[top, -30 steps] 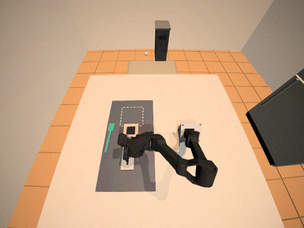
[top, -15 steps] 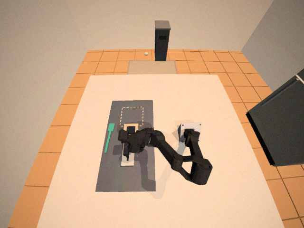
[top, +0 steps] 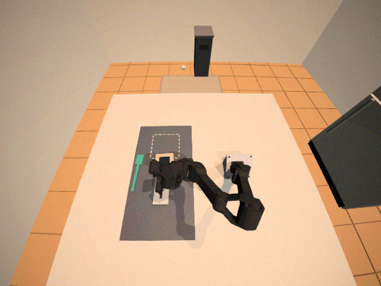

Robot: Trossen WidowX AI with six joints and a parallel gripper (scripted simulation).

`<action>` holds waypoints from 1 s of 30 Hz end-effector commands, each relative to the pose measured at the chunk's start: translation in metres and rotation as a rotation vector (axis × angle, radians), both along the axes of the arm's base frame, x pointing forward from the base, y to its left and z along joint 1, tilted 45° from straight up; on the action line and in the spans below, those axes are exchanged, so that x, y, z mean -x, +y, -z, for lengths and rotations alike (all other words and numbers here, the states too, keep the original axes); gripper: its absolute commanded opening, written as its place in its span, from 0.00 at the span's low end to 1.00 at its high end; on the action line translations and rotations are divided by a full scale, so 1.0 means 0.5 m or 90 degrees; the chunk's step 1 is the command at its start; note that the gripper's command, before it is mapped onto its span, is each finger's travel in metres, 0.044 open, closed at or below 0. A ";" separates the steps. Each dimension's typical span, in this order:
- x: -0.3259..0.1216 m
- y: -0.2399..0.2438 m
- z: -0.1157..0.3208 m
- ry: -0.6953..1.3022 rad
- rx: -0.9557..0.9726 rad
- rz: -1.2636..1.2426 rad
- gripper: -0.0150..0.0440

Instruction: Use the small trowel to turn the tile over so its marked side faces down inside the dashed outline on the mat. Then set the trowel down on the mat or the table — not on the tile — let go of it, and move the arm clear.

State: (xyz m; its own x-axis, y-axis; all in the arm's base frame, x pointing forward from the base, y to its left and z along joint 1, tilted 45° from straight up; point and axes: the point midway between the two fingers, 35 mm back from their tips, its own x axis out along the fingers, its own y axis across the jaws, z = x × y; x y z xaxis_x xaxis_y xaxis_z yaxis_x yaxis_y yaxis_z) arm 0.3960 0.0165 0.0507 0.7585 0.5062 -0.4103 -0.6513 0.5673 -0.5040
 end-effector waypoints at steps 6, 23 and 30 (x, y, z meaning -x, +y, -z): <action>-0.003 -0.022 -0.023 -0.006 0.053 0.010 0.25; -0.004 -0.087 -0.036 -0.005 0.055 0.010 0.25; -0.004 -0.114 -0.032 -0.005 0.055 0.010 0.25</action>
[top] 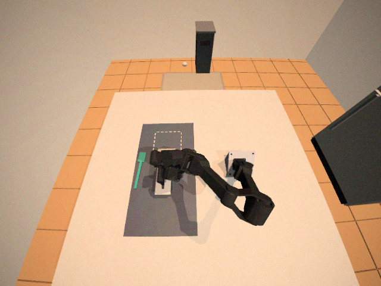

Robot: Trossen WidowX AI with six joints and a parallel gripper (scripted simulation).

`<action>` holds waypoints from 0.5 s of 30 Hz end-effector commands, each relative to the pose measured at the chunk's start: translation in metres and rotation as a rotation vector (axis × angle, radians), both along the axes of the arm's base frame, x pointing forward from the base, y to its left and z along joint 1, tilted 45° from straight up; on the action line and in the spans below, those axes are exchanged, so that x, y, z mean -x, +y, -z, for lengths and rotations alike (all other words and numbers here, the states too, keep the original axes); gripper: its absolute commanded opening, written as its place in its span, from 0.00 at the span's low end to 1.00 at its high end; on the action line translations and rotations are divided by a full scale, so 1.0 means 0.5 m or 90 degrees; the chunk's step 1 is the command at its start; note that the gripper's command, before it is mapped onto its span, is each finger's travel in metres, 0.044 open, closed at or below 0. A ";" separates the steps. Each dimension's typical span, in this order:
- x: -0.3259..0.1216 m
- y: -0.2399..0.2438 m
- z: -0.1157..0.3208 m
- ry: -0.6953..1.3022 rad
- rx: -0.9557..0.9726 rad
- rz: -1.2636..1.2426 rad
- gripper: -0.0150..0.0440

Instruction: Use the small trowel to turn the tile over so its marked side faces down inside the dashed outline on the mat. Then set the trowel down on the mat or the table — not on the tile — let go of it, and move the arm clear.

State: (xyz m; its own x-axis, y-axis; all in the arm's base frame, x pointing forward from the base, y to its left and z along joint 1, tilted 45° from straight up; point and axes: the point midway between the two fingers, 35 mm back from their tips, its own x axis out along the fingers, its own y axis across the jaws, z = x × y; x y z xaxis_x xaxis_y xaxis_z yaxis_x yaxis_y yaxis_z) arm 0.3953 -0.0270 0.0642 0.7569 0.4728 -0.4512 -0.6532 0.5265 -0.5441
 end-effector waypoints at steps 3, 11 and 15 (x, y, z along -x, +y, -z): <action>-0.006 -0.038 -0.001 -0.008 0.006 0.010 0.25; -0.006 -0.066 0.012 -0.008 0.007 0.010 0.25; -0.006 -0.079 0.021 -0.008 0.007 0.010 0.25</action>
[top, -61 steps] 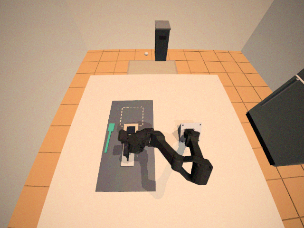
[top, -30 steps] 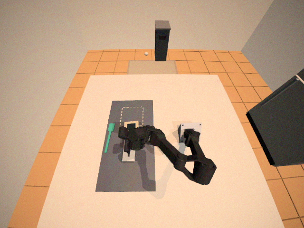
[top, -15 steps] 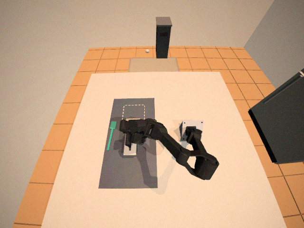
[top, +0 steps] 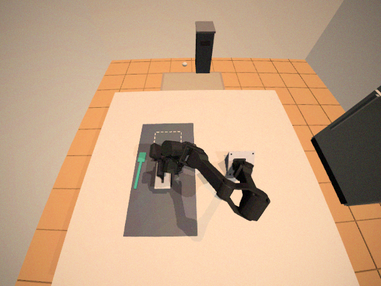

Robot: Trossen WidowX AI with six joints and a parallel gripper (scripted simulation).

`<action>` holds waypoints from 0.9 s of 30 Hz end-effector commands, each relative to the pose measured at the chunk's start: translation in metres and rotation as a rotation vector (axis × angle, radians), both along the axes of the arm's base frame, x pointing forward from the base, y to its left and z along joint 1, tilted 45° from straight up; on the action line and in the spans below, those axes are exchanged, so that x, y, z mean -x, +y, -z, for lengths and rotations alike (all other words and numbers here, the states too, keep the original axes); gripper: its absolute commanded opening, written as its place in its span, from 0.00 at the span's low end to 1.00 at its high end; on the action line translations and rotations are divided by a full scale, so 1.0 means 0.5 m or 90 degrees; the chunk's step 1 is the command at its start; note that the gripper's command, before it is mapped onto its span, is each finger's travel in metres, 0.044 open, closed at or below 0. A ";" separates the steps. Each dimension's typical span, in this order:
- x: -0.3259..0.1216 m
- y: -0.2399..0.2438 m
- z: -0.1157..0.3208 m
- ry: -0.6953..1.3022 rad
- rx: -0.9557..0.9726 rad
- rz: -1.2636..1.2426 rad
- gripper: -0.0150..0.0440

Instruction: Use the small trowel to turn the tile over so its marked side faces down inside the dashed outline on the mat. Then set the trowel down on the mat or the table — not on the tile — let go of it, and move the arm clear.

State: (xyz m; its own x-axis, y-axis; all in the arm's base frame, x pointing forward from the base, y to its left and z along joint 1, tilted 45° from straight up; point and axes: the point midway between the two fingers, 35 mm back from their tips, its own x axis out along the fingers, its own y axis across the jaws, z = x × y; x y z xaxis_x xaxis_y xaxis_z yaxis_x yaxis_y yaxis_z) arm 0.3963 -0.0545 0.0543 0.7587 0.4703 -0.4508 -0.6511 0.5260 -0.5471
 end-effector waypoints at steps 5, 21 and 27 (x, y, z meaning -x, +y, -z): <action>-0.005 -0.038 0.014 -0.007 0.006 0.009 0.25; -0.005 -0.063 0.051 -0.007 0.006 0.009 0.25; -0.005 -0.065 0.056 -0.007 0.006 0.009 0.25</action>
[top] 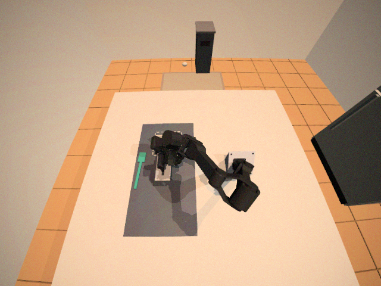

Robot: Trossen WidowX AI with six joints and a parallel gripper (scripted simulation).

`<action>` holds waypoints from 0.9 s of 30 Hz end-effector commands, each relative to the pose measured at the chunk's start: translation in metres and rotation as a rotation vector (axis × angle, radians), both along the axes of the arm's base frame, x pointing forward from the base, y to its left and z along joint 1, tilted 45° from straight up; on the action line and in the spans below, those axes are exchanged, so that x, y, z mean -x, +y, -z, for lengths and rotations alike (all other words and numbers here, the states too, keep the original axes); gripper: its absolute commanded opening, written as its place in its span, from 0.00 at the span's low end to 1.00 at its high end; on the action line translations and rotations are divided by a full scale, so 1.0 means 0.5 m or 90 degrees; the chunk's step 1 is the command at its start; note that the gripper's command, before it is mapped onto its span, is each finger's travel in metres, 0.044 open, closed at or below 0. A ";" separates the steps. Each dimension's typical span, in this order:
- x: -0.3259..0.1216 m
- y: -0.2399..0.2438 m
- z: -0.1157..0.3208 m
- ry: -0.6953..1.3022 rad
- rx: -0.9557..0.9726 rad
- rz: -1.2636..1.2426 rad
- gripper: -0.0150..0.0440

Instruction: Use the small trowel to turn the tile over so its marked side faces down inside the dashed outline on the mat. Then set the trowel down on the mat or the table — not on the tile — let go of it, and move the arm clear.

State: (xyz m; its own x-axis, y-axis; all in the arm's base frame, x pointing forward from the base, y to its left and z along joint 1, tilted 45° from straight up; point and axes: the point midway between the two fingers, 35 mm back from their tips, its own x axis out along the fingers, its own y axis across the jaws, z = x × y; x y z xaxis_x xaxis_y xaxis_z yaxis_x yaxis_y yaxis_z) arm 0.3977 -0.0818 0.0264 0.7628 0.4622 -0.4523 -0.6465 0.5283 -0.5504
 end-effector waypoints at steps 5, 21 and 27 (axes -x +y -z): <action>-0.003 -0.016 0.019 -0.007 0.004 0.004 0.25; -0.004 -0.015 0.080 -0.007 0.004 0.004 0.25; -0.009 -0.009 0.046 -0.007 0.004 0.004 0.25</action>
